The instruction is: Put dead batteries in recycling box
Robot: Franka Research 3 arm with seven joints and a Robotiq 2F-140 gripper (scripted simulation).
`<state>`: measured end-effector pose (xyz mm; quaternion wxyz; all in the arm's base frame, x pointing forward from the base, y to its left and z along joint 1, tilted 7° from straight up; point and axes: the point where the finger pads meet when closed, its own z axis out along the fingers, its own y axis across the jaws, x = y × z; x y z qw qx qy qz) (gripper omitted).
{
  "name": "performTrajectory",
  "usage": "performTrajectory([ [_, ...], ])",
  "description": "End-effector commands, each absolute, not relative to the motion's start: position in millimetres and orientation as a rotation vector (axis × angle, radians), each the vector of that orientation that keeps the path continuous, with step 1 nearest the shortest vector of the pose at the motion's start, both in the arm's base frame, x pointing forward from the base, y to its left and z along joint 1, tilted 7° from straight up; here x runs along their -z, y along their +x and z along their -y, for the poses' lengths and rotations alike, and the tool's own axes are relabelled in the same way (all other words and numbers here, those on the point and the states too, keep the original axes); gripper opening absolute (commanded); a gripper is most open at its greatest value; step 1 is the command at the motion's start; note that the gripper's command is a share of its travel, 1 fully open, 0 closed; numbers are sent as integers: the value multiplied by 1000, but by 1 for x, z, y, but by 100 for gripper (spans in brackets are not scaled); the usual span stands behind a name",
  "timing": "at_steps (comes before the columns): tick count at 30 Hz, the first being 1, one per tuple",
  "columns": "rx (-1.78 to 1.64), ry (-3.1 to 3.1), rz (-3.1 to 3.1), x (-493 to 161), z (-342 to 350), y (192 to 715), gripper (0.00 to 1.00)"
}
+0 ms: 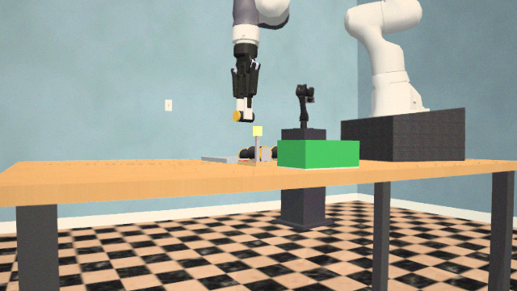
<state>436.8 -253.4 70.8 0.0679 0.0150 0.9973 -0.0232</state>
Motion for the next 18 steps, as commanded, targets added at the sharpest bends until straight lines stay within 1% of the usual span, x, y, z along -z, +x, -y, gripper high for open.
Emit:
performTrajectory([
  [1, 59, 140, -3017, -70, 251, 432, 16],
  [10, 64, 54, -3021, -70, 251, 432, 16],
  [17, 94, -460, -2995, -70, 251, 432, 16],
  [18, 94, -460, -2995, -70, 251, 432, 16],
])
